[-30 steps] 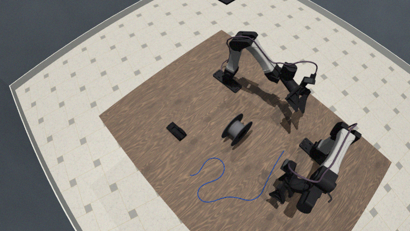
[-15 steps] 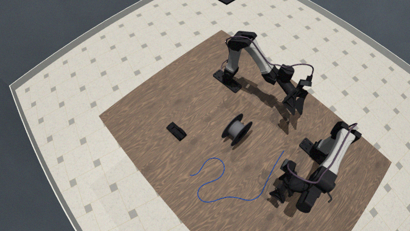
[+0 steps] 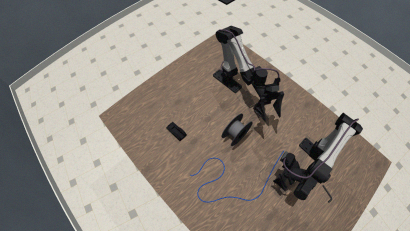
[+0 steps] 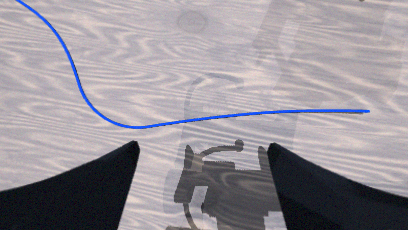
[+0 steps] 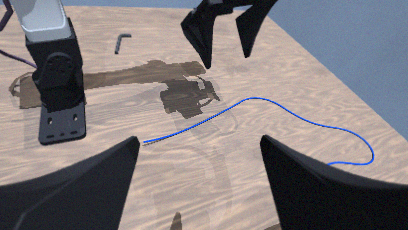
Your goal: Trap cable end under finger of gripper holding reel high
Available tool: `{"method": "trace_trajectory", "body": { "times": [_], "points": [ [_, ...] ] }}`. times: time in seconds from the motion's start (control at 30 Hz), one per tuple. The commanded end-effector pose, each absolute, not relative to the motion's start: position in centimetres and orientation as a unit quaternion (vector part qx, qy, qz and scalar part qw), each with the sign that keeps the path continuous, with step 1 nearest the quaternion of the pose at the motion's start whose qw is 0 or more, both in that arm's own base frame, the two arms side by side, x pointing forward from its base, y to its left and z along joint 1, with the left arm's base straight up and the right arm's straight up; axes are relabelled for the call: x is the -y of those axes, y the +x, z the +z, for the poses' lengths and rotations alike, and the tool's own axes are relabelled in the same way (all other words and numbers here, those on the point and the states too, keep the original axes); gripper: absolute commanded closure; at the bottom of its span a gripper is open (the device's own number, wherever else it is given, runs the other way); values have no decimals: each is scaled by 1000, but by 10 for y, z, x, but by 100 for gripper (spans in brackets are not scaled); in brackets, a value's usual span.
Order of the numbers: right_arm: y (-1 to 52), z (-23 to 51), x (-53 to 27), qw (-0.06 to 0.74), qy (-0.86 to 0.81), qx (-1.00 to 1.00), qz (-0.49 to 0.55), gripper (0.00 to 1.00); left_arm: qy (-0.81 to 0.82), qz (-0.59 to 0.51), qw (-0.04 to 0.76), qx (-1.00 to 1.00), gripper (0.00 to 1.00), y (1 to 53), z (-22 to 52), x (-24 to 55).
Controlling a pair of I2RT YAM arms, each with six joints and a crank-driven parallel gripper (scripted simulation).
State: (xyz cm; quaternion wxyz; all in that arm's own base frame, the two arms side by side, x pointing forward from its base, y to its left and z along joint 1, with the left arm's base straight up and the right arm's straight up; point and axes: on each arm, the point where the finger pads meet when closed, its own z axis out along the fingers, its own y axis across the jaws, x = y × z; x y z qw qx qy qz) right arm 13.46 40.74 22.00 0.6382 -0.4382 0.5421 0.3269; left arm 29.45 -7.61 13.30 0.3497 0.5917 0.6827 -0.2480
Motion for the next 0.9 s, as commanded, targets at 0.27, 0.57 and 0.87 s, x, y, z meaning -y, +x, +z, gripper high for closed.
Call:
{"method": "trace_trajectory", "body": {
  "times": [0.27, 0.57, 0.87],
  "points": [
    [160, 220, -377, 620, -389, -573, 369, 0, 488, -233, 320, -778, 0, 267, 96, 87],
    [164, 224, -375, 625, -383, -572, 368, 0, 309, -201, 264, -891, 24, 251, 72, 93],
    [164, 224, -375, 625, -384, -571, 368, 0, 184, -169, 225, -942, 74, 249, 64, 97]
  ]
}}
